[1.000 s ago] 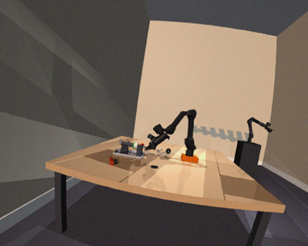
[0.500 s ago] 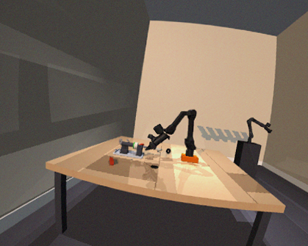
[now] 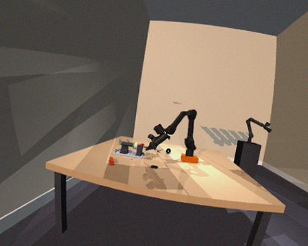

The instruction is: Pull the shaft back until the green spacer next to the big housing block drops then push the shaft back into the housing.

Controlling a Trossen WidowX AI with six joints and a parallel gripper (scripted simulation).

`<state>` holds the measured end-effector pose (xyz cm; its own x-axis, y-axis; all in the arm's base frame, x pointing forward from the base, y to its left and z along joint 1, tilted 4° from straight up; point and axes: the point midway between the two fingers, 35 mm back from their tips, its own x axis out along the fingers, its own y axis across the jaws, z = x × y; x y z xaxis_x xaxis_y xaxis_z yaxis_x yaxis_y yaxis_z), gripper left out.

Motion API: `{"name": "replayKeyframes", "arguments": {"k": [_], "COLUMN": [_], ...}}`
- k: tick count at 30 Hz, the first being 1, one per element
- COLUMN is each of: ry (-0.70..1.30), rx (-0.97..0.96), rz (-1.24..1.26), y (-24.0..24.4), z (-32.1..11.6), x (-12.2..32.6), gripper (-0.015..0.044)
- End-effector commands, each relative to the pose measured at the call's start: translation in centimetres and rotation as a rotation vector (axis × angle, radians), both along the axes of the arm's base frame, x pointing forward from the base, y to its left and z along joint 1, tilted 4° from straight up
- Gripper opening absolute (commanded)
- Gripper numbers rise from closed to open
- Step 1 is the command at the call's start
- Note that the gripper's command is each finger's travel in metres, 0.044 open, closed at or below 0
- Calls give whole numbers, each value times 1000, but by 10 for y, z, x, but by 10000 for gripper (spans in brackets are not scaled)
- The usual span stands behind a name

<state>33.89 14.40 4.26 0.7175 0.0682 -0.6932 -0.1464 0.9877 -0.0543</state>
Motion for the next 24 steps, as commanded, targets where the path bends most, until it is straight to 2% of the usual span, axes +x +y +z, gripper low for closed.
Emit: {"name": "replayKeyframes", "arguments": {"k": [1, 24], "ry": [1, 1], "rx": [0, 0], "rz": [-3, -3], "y": [0, -1], "z": [0, 0], "x": [-1, -4], "gripper": [0, 0]}}
